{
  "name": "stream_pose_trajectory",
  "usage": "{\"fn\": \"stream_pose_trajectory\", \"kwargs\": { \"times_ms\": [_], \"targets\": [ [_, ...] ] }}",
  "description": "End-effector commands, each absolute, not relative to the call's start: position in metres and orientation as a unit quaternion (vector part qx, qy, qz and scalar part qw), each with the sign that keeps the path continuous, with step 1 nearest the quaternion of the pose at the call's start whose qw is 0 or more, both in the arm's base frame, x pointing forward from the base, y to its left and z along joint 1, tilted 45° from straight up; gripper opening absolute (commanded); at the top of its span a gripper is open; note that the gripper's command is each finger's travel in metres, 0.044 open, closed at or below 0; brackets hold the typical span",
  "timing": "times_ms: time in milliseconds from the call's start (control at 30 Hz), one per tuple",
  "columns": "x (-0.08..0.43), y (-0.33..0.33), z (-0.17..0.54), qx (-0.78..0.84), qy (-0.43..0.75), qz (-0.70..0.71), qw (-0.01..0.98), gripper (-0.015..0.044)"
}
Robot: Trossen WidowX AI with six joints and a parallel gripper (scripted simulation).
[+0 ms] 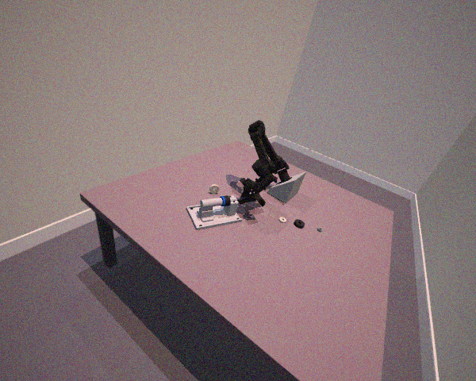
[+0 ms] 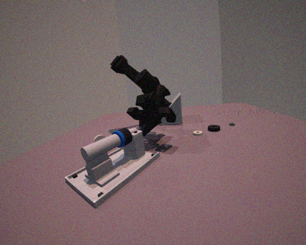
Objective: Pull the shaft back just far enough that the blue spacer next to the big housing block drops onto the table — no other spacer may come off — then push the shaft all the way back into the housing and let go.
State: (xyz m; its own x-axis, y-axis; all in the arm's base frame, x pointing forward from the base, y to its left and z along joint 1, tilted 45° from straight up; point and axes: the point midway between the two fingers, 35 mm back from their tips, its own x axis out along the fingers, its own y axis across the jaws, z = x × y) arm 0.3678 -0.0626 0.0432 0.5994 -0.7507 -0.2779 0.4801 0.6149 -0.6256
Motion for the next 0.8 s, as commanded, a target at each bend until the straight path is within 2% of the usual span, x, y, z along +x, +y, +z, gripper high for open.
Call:
{"fn": "stream_pose_trajectory", "kwargs": {
  "times_ms": [0,767],
  "targets": [
    [0.3665,-0.0625,0.0429,-0.251,0.267,-0.360,0.858,0.0000],
    [0.3639,-0.0614,0.0419,-0.251,0.267,-0.360,0.858,0.0000]
  ]
}}
